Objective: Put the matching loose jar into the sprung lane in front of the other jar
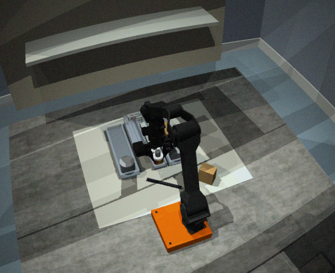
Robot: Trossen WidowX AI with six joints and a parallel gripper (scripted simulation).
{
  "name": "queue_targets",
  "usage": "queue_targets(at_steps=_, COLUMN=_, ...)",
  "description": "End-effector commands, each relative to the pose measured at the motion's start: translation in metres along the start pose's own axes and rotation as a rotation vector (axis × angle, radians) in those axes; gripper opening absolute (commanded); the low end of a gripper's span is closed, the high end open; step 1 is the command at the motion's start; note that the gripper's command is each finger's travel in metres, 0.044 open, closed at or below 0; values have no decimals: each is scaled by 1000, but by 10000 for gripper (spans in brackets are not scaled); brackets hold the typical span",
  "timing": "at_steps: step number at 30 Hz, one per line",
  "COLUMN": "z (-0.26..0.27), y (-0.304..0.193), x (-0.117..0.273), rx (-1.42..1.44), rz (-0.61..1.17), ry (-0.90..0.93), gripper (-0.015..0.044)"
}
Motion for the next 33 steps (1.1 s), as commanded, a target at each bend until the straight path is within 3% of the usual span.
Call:
queue_targets(at_steps=1, z=0, y=1, x=0, rx=4, rz=-13, ry=-2, gripper=0)
queue_targets(at_steps=33, z=1, y=-6, x=0, rx=4, rz=-12, ry=-2, gripper=0)
Point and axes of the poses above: the point midway between the two fingers, 35 mm back from their tips, its own x axis back along the fingers, its own z axis across the jaws, y = z × x, the point moved 6 cm from there along x, back along the fingers, and after that the axes turned 5 degrees about x, right-handed, at the moved point
